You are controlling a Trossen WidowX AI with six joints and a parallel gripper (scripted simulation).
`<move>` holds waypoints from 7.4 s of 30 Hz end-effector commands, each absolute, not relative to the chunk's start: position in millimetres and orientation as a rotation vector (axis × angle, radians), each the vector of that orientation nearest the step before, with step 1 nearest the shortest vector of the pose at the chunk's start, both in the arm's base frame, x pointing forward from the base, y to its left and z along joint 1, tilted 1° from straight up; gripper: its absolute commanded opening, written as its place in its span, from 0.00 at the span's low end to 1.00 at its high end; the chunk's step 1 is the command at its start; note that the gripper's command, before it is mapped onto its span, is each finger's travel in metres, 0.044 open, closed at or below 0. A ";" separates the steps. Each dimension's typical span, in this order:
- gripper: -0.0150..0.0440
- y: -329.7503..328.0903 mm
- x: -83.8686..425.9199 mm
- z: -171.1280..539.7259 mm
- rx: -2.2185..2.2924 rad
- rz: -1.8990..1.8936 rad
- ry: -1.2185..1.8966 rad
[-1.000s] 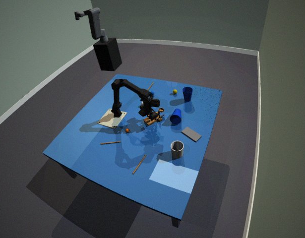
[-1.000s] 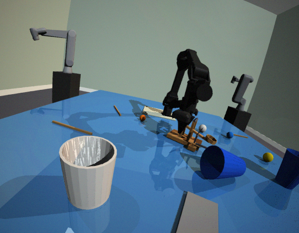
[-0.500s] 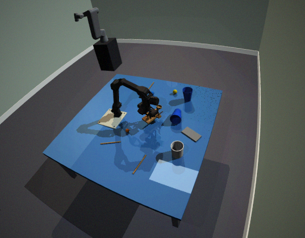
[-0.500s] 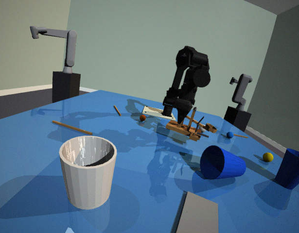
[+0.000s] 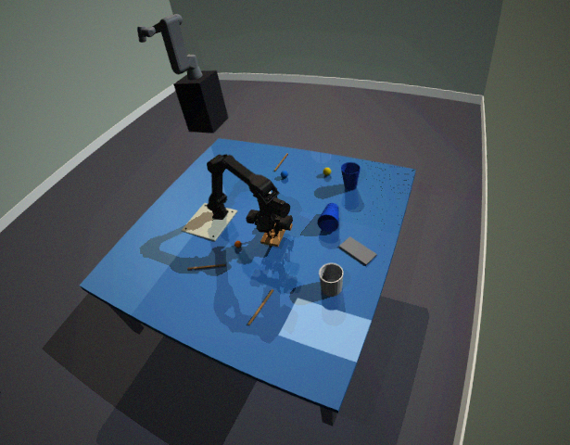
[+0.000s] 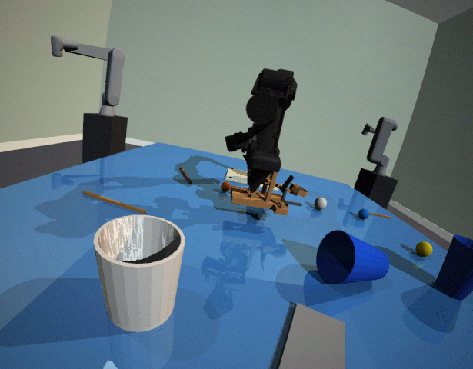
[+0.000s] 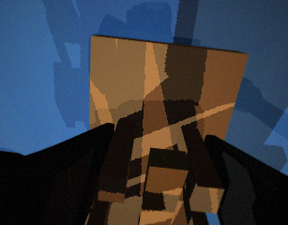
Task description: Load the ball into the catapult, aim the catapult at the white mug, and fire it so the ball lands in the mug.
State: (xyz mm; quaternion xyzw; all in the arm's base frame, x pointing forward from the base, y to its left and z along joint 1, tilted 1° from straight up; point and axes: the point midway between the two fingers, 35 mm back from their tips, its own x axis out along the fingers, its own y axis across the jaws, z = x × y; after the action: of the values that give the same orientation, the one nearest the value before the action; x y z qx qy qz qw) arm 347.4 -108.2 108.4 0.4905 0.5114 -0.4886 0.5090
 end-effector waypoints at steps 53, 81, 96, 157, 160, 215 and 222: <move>0.34 -161.6 359.8 68.2 0.983 -0.986 1.320; 1.00 -162.4 361.7 152.6 0.983 -0.982 1.311; 1.00 -162.8 358.3 115.6 0.982 -0.984 1.321; 0.31 -164.9 361.9 84.1 0.984 -0.986 1.312; 0.25 -164.4 360.3 113.7 0.983 -0.989 1.313; 0.25 -148.4 379.3 88.0 0.293 -0.303 1.535; 0.25 -148.1 379.4 76.6 0.293 -0.302 1.535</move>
State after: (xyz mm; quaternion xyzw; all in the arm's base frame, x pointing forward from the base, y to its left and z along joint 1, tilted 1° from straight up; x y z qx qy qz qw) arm 379.9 -149.4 82.2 0.1312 0.6882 -0.1391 0.6999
